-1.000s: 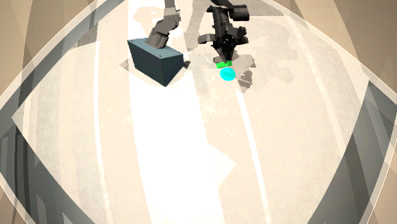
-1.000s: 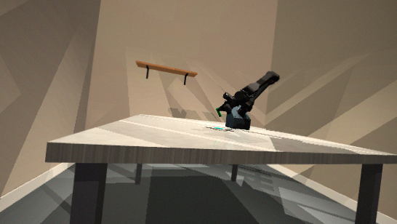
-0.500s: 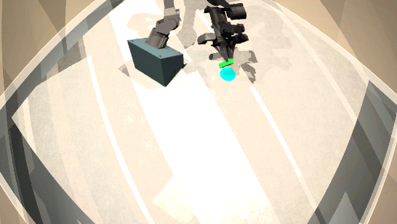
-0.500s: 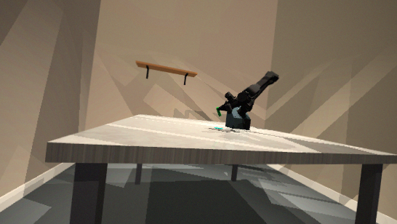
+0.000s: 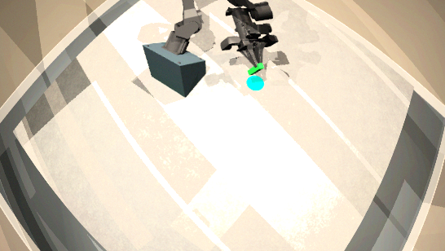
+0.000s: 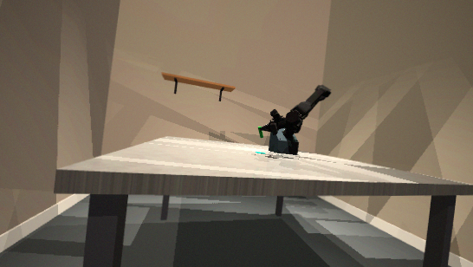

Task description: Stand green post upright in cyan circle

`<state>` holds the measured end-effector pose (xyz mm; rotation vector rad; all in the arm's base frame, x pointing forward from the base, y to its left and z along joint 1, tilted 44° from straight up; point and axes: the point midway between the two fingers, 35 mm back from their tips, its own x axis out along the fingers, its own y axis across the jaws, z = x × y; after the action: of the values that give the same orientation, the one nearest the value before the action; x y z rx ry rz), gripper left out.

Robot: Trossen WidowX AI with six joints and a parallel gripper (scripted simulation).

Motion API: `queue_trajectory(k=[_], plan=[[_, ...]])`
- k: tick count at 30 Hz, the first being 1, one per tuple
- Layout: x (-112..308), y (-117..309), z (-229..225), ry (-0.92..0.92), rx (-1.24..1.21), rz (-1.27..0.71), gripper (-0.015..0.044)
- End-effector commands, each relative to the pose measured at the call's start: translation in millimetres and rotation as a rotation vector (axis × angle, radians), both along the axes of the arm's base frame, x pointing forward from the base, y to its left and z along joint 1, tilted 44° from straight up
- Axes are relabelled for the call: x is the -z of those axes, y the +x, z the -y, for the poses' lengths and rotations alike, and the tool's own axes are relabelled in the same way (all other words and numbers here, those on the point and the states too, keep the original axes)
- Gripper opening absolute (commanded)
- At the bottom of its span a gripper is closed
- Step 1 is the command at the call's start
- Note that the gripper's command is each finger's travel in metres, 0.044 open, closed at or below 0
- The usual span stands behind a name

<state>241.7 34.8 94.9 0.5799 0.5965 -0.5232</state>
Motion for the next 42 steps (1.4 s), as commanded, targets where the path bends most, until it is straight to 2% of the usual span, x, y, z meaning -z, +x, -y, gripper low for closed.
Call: queue_trajectory(k=[1, 42], plan=[[-0.9, -1.3, 0.8, 0.001, 0.018, 0.031, 0.0023], [-20.1, -11.2, -1.3, 0.069, 0.126, 0.331, 0.0023]])
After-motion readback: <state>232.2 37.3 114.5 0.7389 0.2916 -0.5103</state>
